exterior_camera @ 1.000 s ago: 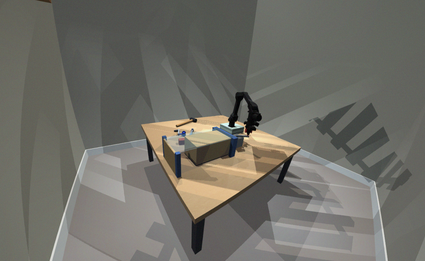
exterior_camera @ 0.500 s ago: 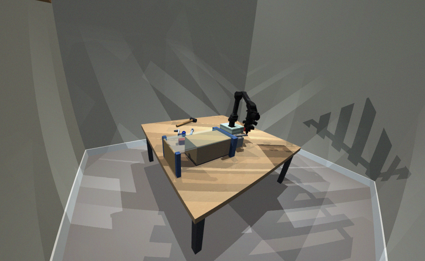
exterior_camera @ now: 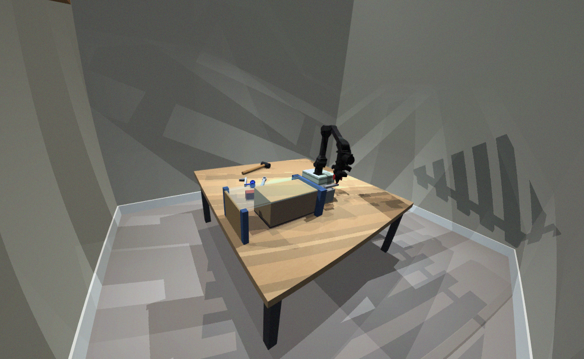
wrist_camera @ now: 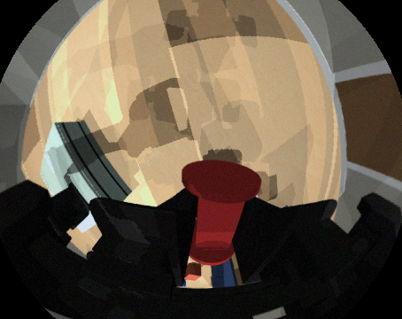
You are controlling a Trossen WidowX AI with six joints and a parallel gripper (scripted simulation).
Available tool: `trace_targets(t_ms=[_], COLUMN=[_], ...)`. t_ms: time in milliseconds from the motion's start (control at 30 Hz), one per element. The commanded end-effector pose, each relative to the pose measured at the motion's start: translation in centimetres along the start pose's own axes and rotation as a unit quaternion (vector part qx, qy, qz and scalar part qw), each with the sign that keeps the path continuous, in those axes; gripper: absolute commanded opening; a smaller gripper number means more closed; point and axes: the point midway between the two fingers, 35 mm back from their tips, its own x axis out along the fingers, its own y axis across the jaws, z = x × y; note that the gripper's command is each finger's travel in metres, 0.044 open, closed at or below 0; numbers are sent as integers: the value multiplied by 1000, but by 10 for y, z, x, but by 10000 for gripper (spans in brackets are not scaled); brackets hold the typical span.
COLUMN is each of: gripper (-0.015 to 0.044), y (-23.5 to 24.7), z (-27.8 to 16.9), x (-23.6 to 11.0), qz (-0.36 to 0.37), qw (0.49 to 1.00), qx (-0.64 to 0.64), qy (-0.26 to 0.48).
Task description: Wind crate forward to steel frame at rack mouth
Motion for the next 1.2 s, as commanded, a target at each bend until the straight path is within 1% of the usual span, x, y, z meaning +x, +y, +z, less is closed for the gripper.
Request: trace_targets(t_ms=[0, 167, 333, 667, 733, 767, 1167], gripper=[0, 0, 0, 0, 0, 0, 315], y=[12, 18, 31, 38, 38, 33, 33], z=[-9, -15, -33, -48, -47, -37, -37], x=[0, 0, -1, -1, -1, -1, -1], qz=[9, 9, 10, 10, 10, 6, 6], qw=[1000, 1000, 1000, 1000, 1000, 1000, 1000], qx=[1, 1, 1, 1, 1, -5, -5], qy=[6, 6, 7, 8, 8, -4, -4])
